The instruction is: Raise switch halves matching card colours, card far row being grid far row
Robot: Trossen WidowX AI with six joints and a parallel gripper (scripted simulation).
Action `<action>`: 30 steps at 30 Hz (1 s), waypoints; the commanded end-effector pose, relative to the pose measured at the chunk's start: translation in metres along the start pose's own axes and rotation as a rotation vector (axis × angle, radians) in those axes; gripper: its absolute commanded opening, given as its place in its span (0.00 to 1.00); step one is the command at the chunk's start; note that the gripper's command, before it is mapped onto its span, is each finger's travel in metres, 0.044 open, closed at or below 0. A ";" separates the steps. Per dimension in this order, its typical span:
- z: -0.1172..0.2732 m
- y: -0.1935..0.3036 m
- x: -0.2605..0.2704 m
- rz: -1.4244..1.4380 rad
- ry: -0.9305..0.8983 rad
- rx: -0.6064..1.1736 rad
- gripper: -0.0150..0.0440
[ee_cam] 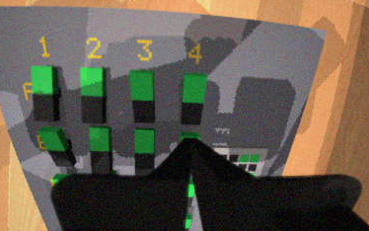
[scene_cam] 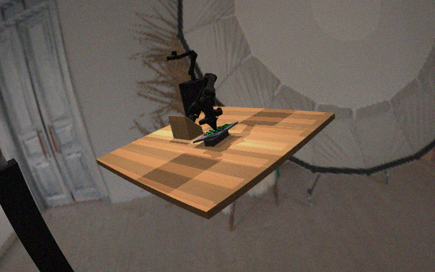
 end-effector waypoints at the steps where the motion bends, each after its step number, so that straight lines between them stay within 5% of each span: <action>1: -0.003 0.001 -0.001 -0.009 -0.006 0.002 0.25; 20: -0.005 0.001 -0.001 -0.009 -0.006 0.002 0.25; 25: 0.058 0.004 -0.002 -0.010 -0.005 -0.021 0.25; 30: 0.062 0.005 -0.002 -0.010 -0.006 -0.022 0.25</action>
Point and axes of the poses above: the point midway between the two fingers, 35 mm back from their tips, its own z axis back along the fingers, its own x axis across the jaws, y = z × x, the point moved 6 cm from there along z, back along the fingers, and after that the axes turned 5 degrees about -z, right-handed, at the moved point
